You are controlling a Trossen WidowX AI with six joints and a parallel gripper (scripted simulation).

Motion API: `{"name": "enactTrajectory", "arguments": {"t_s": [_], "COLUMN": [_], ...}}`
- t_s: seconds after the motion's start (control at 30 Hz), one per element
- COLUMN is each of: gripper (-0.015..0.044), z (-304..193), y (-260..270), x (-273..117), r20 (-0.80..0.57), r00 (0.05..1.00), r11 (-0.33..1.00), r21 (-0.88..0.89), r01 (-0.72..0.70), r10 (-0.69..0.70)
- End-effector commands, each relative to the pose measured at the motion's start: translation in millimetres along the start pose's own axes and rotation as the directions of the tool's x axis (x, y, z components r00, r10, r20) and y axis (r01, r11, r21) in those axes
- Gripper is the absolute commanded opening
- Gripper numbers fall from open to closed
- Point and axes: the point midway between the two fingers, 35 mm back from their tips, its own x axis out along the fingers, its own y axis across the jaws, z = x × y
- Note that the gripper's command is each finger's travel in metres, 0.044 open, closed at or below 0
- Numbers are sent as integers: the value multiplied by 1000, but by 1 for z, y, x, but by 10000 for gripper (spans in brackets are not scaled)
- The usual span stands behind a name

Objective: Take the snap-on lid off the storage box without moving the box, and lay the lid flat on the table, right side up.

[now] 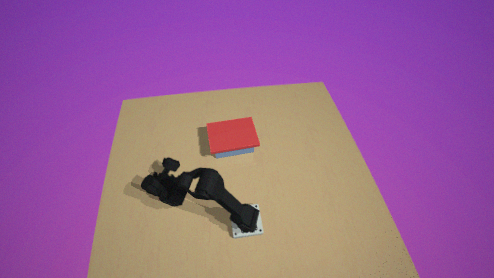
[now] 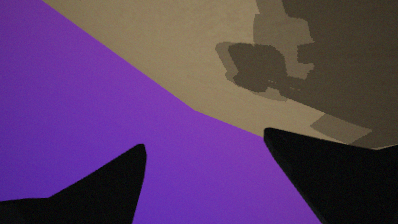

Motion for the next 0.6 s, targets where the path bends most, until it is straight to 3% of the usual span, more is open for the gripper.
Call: {"name": "enactTrajectory", "arguments": {"t_s": [0.0, 0.17, 0.3, 0.57], "gripper": [374, 242, 235, 235], "z": [-2, -58, -84, -86], "y": [1, 44, 72, 75], "x": [0, -19, -35, -33], "r20": [0, -1, -1, 15], "r00": [1000, 1000, 1000, 1000], "r11": [1000, 1000, 1000, 1000], "r21": [0, 1, 0, -15], "r01": [0, 0, -1, 2], "r10": [0, 0, 1, -2]}}
